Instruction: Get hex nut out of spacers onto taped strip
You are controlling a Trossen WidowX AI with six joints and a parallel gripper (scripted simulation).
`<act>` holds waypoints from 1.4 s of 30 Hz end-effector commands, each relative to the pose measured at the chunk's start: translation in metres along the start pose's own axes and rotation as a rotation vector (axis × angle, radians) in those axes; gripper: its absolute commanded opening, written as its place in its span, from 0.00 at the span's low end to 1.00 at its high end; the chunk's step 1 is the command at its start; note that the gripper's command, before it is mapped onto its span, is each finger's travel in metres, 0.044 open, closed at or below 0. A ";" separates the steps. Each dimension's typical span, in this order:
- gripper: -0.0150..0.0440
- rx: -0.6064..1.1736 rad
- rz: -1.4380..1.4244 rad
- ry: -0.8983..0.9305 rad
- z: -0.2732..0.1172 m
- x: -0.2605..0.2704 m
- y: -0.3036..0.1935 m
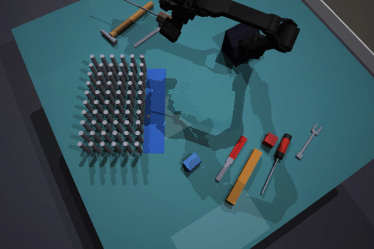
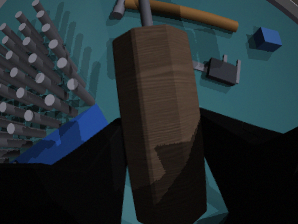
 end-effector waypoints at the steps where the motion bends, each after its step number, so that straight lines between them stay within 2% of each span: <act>1: 0.25 -0.013 0.034 -0.014 0.003 -0.025 0.023; 25: 0.25 0.027 0.254 -0.143 0.043 -0.203 0.088; 42: 0.25 0.090 0.454 -0.228 0.079 -0.351 0.082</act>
Point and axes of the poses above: the point midway between the two fingers, 35 mm back from their tips, its own z axis out along the fingers, its own x axis across the jaws, y = z × x, the point moved 1 cm from there along -z, back along the fingers, and after that the axes turned 13 degrees about z, right-handed, at the moved point
